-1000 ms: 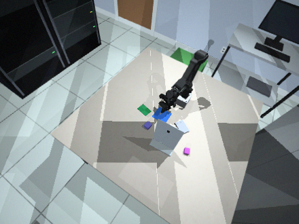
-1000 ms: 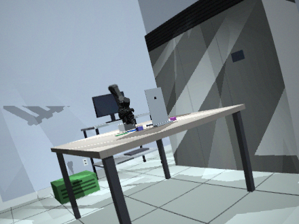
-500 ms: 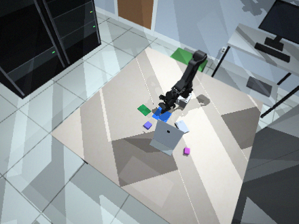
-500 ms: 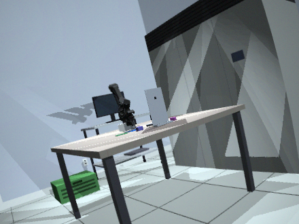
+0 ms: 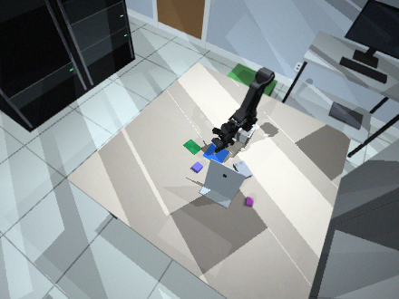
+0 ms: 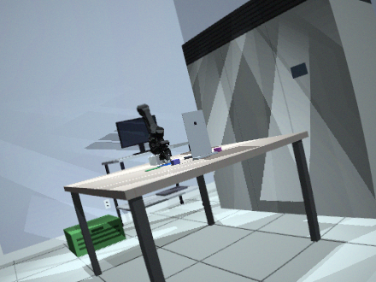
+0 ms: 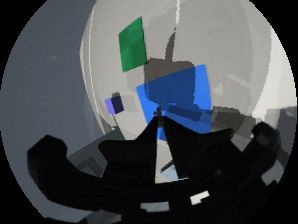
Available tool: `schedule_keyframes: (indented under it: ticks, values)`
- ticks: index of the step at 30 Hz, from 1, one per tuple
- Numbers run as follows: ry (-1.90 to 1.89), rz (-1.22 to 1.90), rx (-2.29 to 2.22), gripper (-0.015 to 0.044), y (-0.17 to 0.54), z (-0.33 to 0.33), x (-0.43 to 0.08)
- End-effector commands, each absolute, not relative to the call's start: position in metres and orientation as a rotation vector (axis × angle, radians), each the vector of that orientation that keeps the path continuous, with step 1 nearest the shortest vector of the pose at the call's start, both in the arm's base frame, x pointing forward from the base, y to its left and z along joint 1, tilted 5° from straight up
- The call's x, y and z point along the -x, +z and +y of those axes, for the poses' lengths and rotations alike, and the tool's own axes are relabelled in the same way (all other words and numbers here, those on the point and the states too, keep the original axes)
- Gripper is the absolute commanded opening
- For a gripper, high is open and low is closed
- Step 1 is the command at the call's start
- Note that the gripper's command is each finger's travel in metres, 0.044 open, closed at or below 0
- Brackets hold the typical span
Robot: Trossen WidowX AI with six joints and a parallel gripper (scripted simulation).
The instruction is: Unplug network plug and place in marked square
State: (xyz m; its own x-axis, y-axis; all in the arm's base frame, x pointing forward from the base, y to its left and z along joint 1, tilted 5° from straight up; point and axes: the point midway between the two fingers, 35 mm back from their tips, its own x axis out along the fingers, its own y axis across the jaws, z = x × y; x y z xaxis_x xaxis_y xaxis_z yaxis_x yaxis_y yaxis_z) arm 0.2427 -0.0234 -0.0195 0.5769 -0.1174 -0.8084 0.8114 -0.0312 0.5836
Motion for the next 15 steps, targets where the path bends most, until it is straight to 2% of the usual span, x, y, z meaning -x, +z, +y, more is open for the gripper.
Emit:
schedule_keyframes:
  ticks: [1,15]
  values:
    - [-0.841,0.657,-1.406,0.0000,-0.0242,-0.0229,-0.2387]
    - [-0.841,0.656,-1.406,0.0000,-0.0254,-0.0247,-0.2419]
